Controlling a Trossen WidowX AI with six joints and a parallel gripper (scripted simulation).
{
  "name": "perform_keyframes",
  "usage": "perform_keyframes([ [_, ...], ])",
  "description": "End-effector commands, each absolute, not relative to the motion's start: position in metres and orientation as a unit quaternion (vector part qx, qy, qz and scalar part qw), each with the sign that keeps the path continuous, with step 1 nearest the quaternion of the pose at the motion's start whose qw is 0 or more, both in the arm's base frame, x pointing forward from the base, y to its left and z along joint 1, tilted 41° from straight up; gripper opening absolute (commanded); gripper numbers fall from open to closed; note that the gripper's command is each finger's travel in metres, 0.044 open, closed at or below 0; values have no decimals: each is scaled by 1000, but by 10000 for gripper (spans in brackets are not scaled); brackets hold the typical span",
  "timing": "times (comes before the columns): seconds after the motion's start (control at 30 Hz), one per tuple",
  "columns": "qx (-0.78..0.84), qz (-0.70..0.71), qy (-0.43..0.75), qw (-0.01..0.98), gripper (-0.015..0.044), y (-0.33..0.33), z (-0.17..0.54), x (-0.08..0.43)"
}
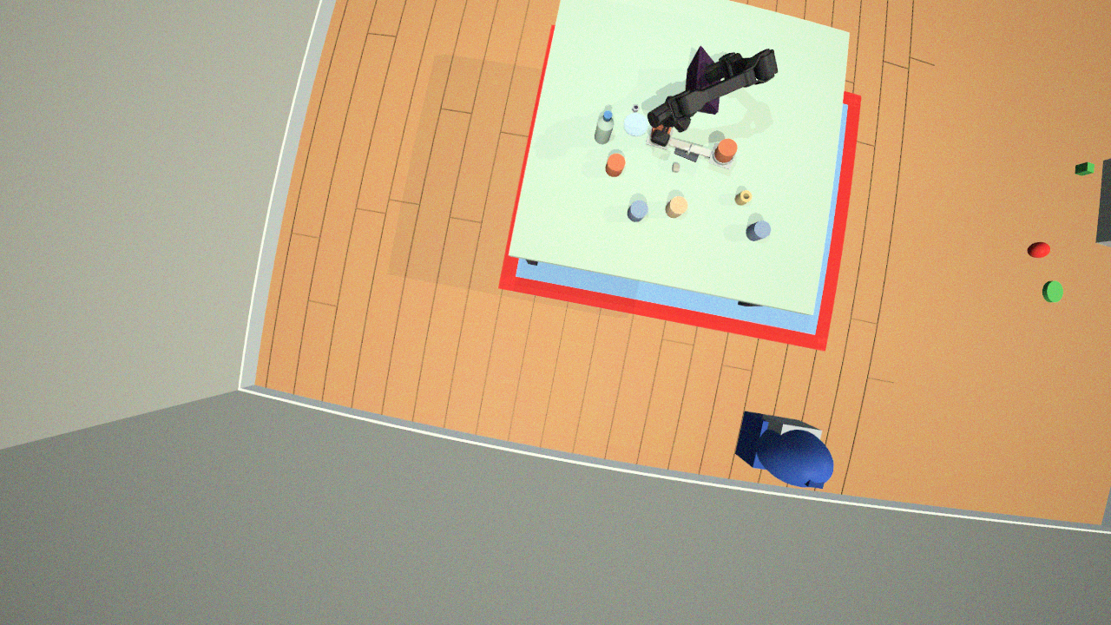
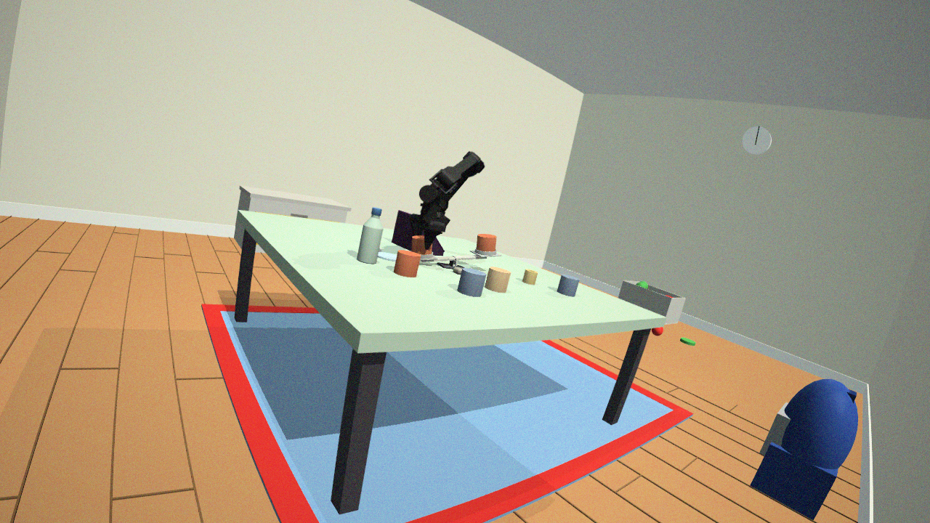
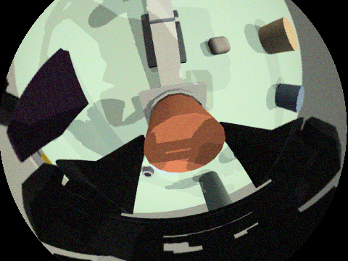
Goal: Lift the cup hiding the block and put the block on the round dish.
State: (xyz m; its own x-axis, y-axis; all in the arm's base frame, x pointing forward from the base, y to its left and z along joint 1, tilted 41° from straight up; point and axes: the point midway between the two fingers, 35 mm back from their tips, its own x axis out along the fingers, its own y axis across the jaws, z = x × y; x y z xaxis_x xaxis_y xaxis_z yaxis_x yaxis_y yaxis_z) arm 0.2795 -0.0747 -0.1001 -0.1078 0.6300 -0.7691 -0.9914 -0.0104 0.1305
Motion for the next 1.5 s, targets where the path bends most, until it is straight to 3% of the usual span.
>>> perform_keyframes([
  [0.0, -260, 662, 343, 613, 440, -67, -106, 277],
  [0.13, -260, 662, 343, 613, 440, -64, -109, 276],
  [0.27, -260, 662, 343, 613, 335, -64, -109, 276],
  [0.5, -260, 662, 343, 613, 288, -64, -109, 276],
  [0.87, -260, 662, 343, 613, 0, -71, -103, 279],
  [1.47, -261, 662, 344, 613, 0, -86, -88, 285],
])
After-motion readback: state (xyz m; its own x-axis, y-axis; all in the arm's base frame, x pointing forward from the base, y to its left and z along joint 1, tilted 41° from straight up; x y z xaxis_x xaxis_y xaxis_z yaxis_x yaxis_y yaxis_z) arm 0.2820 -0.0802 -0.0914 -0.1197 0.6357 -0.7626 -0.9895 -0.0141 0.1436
